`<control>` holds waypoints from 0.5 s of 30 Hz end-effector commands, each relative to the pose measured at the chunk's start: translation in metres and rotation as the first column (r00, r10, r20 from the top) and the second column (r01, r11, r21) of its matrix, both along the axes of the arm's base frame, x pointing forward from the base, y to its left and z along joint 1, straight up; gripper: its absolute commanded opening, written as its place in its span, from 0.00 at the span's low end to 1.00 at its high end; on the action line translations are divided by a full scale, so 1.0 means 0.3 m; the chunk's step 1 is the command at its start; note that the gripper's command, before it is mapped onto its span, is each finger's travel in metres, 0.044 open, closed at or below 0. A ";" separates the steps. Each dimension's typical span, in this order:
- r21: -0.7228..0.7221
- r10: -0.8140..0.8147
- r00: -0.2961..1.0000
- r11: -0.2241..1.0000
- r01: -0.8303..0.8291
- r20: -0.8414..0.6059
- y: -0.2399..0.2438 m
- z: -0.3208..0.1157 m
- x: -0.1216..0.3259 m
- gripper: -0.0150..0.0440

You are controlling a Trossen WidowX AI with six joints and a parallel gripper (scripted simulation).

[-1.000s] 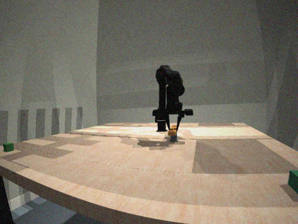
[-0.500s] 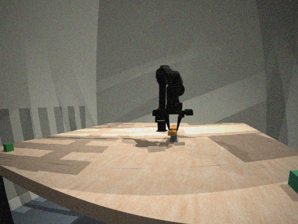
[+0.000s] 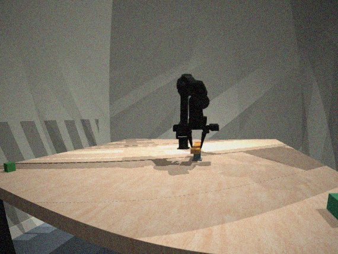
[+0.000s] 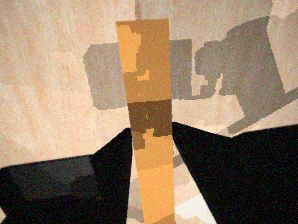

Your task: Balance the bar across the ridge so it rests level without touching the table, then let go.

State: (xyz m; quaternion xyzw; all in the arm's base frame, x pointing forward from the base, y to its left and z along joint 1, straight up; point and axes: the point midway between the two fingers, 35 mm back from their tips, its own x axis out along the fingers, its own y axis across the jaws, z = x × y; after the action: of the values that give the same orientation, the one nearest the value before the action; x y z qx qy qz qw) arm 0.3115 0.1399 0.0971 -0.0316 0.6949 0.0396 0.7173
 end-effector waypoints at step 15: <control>0.000 0.000 1.000 1.000 0.000 0.000 0.000 -0.001 0.000 0.57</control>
State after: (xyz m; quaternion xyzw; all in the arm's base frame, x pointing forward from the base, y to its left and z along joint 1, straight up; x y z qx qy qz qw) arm 0.3115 0.1399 0.0971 -0.0315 0.6949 0.0396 0.7173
